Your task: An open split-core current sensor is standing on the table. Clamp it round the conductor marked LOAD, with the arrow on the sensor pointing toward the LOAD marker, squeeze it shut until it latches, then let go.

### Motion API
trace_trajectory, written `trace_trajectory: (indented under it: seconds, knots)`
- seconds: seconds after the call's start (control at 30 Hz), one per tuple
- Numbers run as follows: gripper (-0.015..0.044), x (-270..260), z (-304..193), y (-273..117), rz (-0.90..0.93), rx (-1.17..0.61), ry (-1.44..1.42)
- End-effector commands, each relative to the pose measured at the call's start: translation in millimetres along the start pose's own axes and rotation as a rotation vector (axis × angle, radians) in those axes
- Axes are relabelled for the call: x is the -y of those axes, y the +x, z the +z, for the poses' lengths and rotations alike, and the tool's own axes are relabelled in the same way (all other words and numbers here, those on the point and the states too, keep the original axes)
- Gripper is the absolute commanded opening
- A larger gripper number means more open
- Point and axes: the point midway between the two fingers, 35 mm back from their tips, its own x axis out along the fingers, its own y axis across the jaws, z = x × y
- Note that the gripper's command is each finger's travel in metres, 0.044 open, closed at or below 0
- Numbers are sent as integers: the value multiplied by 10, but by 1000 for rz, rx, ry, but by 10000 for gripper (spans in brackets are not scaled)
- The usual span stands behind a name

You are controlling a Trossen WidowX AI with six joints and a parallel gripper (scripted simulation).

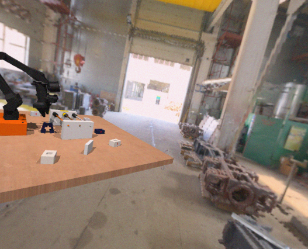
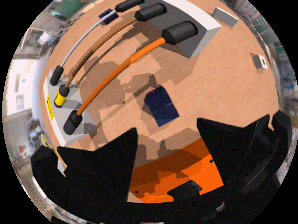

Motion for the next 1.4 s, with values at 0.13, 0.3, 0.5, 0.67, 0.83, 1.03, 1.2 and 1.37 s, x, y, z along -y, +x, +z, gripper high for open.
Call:
trace_trajectory:
  seconds: [0.13, 0.3, 0.5, 0.67, 0.83, 1.03, 1.2, 1.37]
  knots:
    - [320, -50, 150, 21, -119, -110, 882]
    - [320, -71, 212, 45, -186, -121, 1199]
    - [320, -71, 212, 48, -186, -121, 1199]
    - [320, -69, 209, 101, -186, -121, 1199]
    - [320, -64, 201, 182, -186, -121, 1199]
    - [320, -58, 187, 280, -186, -121, 1199]
    - [320, -52, 171, 362, -186, -121, 1199]
    - [320, -47, 152, 443, -186, -121, 1199]
